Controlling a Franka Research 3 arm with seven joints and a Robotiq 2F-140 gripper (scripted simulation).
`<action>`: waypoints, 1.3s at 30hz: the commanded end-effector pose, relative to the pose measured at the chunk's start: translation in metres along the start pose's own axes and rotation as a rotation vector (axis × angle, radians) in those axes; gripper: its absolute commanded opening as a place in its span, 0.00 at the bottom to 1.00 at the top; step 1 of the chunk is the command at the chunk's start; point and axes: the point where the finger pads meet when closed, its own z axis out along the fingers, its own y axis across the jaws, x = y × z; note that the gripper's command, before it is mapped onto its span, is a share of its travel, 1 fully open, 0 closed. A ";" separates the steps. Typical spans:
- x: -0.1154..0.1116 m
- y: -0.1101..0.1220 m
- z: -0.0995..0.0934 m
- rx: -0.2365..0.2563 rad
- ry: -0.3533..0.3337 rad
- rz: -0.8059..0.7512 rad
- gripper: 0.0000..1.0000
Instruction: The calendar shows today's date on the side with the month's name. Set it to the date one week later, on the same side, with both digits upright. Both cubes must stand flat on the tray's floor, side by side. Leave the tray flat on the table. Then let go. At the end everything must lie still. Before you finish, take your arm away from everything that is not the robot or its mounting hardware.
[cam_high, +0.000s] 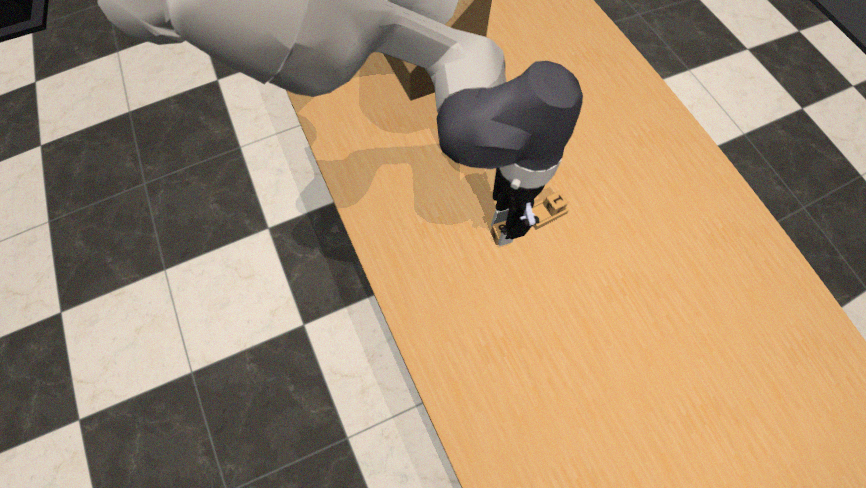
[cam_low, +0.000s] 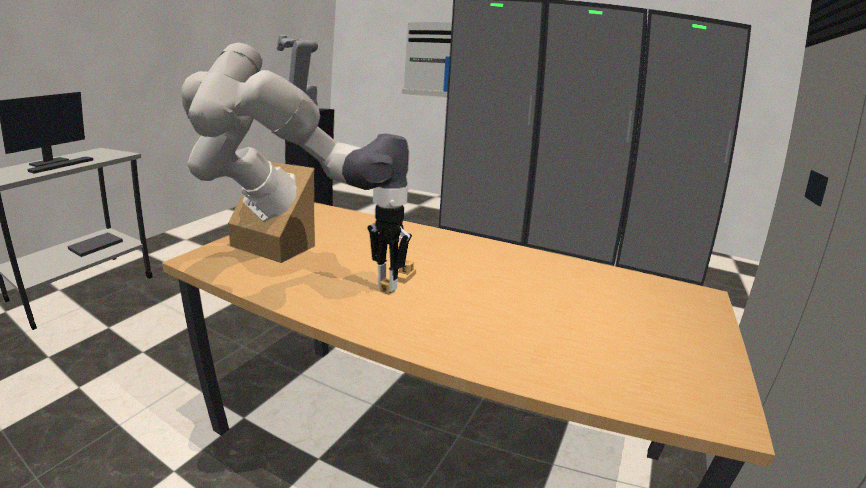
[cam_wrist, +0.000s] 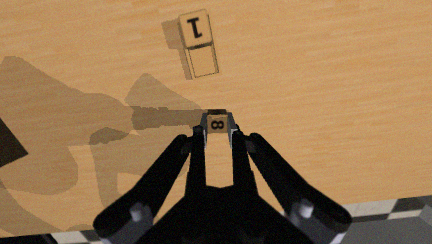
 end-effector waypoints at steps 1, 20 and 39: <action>0.000 0.000 0.002 0.000 0.000 0.003 0.17; 0.000 0.000 0.002 0.000 0.000 0.003 0.17; 0.000 0.000 -0.030 0.000 0.000 0.003 0.17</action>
